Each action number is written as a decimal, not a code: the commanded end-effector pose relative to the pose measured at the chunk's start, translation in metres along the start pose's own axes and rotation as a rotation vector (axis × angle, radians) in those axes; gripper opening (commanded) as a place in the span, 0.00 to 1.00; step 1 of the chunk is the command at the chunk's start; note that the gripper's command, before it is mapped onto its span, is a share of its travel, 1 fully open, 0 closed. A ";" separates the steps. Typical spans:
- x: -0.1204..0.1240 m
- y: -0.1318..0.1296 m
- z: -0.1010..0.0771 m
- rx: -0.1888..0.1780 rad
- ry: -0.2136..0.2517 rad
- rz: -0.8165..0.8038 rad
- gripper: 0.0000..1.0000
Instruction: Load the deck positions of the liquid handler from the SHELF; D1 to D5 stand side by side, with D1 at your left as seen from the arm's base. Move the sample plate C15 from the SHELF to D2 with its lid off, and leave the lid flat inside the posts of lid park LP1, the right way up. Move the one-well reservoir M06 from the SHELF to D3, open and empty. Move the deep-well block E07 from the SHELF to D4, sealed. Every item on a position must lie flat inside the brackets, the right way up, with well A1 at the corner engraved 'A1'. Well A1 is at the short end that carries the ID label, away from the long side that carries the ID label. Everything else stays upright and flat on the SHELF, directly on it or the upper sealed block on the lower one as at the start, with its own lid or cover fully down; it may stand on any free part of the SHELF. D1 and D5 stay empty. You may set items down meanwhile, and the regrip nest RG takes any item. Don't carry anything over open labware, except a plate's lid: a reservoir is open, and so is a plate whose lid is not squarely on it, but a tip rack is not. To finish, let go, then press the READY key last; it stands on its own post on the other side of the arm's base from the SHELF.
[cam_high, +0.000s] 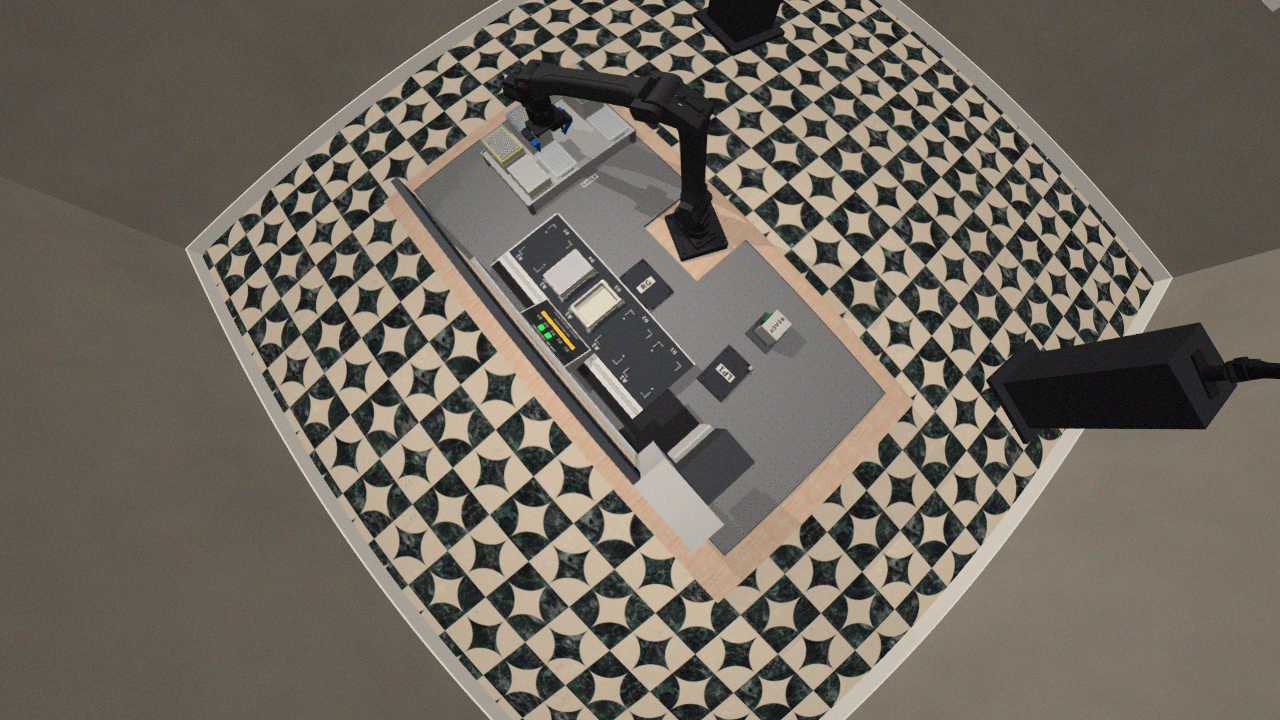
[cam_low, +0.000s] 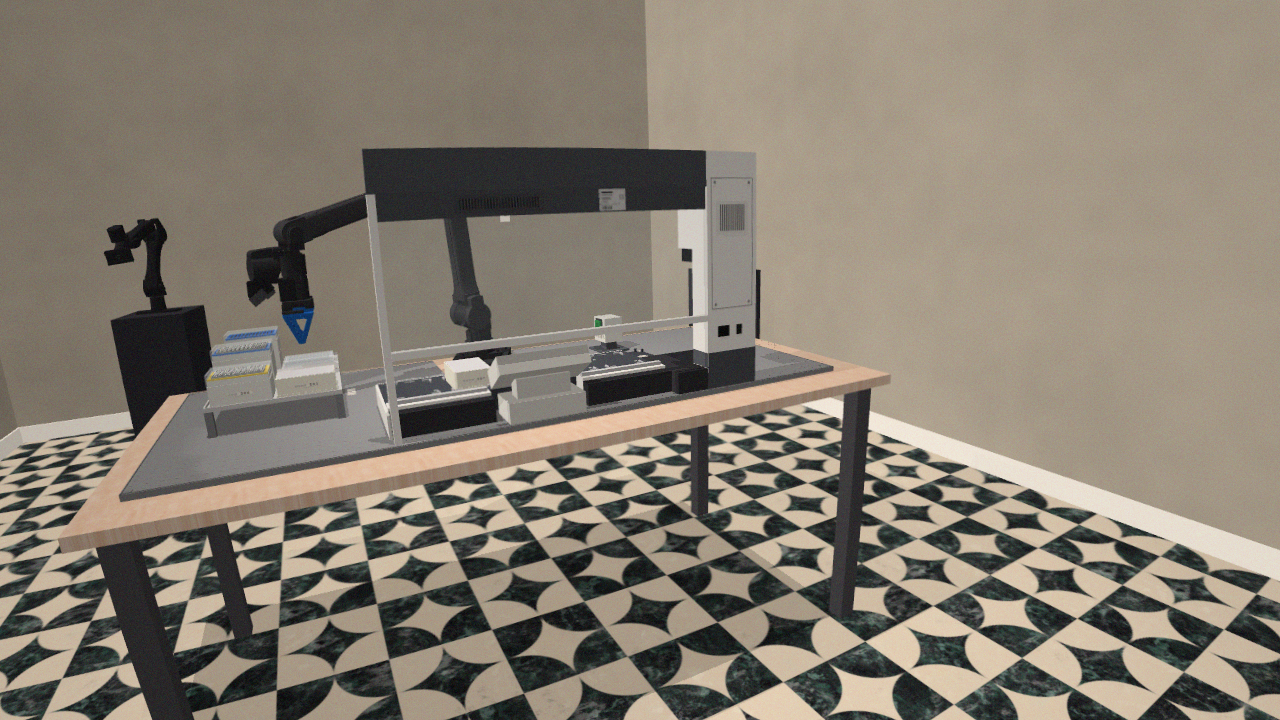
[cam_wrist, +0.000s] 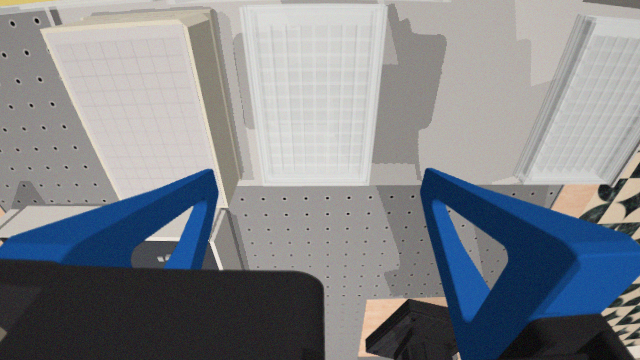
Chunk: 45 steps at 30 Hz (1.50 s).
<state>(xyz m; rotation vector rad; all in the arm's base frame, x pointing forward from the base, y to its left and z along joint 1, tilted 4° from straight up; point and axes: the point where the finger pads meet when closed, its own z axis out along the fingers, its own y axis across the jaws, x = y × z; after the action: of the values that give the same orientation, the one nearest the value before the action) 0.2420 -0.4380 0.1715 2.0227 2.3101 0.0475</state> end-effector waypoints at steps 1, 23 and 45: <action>-0.005 0.011 0.008 -0.006 -0.010 -0.007 1.00; -0.004 0.010 0.038 -0.006 -0.009 -0.007 1.00; -0.004 0.010 0.072 -0.005 -0.008 -0.007 1.00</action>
<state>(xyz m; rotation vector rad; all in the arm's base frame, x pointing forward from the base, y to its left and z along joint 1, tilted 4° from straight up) 0.2474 -0.4404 0.1071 2.0211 2.3085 0.0468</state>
